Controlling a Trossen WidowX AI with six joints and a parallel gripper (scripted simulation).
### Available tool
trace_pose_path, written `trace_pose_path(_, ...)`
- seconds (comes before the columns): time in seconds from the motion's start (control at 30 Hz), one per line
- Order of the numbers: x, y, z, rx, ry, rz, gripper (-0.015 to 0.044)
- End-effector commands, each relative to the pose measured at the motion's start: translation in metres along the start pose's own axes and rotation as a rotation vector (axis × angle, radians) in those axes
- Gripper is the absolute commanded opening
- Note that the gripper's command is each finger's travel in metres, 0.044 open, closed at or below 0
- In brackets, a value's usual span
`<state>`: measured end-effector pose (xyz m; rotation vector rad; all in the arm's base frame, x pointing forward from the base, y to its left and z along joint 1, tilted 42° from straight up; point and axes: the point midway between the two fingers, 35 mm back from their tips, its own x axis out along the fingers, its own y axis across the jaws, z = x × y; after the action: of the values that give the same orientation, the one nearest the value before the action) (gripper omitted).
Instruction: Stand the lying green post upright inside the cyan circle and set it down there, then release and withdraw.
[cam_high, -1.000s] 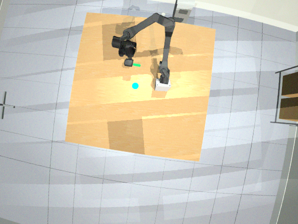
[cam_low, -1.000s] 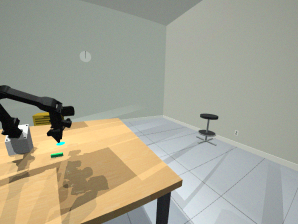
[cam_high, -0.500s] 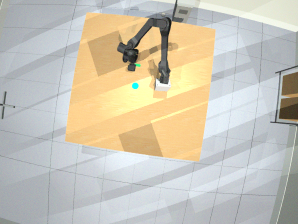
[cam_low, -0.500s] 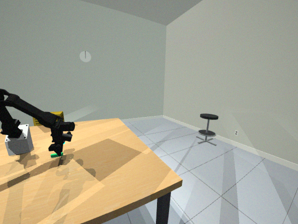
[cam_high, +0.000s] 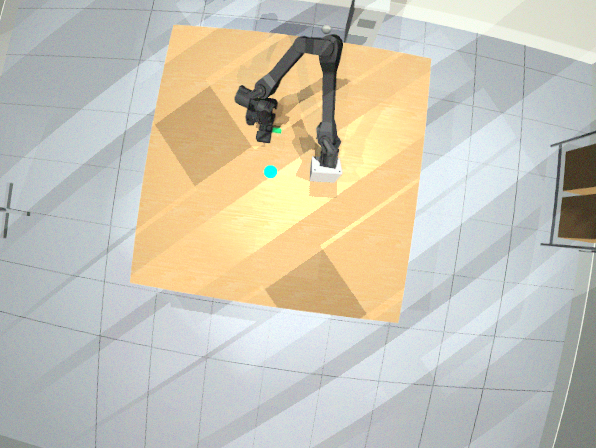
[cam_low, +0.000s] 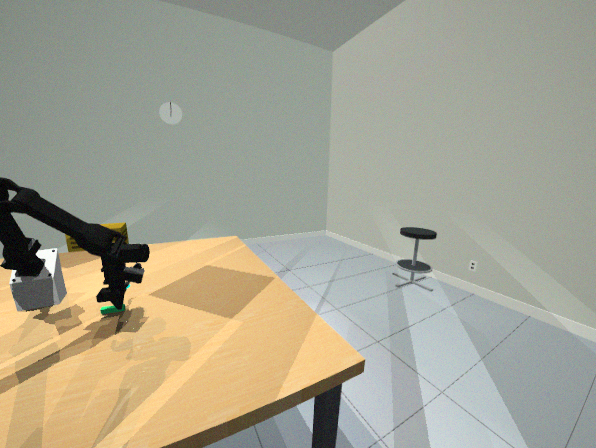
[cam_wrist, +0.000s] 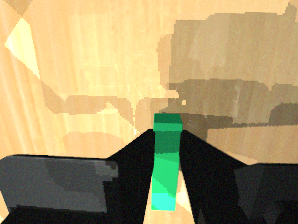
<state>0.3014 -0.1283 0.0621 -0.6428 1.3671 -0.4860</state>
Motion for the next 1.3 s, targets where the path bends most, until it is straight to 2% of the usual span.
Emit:
trace_pose_path(0.0,-0.013,0.001,0.005,0.004,-0.011,0.004,0.0023)
trace_pose_path(1.03,-0.109,0.000,0.002,0.003,-0.010,0.005,0.0023)
trace_pose_path(1.27,-0.114,0.002,0.001,-0.004,-0.011,0.005,0.0023)
